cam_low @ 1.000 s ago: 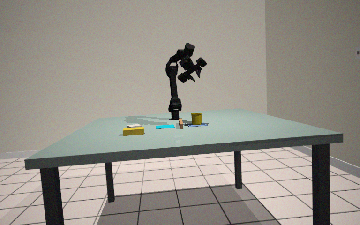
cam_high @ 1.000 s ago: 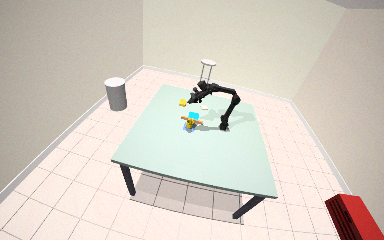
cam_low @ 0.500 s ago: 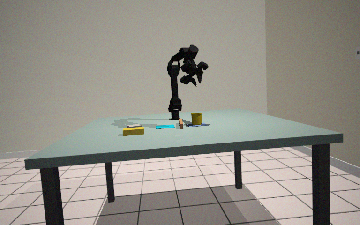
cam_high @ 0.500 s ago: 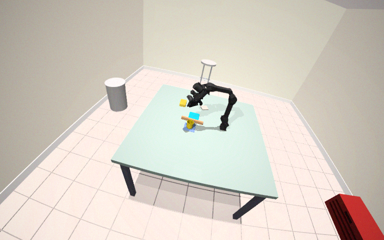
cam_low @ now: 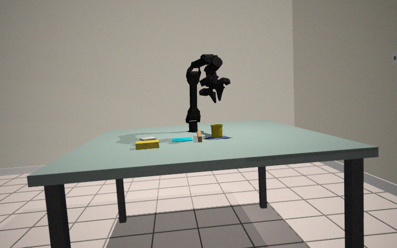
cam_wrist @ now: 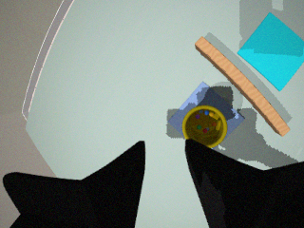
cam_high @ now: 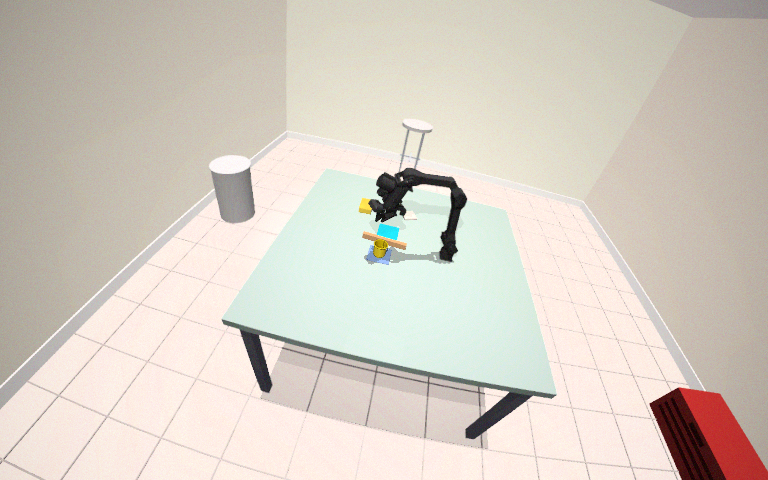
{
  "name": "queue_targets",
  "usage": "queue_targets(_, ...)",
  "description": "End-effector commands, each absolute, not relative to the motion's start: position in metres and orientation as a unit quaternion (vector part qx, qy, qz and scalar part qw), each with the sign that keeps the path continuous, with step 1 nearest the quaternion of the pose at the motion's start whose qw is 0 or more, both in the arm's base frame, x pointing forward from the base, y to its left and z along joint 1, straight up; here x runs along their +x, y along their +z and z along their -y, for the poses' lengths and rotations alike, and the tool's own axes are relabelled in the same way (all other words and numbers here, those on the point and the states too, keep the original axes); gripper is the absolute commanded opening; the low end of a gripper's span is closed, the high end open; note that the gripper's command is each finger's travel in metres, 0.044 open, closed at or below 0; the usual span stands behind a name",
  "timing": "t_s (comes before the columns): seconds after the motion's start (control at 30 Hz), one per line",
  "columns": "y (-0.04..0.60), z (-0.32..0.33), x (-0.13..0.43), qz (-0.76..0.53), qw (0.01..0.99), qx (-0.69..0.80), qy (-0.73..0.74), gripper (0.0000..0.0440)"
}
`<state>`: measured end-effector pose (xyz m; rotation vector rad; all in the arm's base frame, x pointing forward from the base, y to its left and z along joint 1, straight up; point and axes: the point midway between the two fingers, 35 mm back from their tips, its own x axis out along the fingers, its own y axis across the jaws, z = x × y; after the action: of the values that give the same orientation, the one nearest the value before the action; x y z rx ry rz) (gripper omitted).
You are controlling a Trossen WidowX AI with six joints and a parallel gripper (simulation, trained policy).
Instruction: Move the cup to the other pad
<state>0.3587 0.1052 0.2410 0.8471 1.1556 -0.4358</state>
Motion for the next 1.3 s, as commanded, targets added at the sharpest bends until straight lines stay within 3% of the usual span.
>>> queue_targets(0.0,0.229,-0.102,0.356,-0.542,0.717,0.377,-0.225,0.0150)
queue_targets(1.27,0.109,-0.088,0.327,-0.627,0.615,0.290,-0.380,0.0189)
